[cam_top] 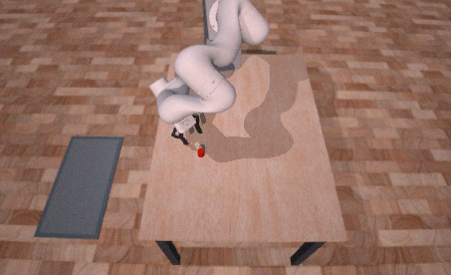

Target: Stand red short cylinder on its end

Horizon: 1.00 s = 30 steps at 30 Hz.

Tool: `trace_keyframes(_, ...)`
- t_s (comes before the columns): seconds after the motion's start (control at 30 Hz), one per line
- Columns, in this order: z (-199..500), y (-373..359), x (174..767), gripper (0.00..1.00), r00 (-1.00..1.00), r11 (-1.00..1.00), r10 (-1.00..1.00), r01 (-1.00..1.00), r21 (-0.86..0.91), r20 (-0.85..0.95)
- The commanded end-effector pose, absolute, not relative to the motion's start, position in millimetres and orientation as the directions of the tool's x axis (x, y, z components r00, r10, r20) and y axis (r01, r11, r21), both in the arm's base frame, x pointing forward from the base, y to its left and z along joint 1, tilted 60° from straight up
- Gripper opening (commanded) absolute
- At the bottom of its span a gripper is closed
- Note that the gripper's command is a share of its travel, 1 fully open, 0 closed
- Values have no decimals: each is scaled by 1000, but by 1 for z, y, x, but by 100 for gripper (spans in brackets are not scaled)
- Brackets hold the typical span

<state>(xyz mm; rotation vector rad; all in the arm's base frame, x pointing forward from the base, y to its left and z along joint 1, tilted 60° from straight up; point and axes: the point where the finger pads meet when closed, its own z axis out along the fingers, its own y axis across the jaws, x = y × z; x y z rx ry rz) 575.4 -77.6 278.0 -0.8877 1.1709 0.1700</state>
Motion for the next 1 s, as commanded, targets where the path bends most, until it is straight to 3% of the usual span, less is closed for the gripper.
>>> trace_keyframes(0.0,278,-78,574,100,419,661,-317,-546,-515,-851)
trace_keyframes(0.97,289,-84,557,100,419,661,-317,-546,-515,-851)
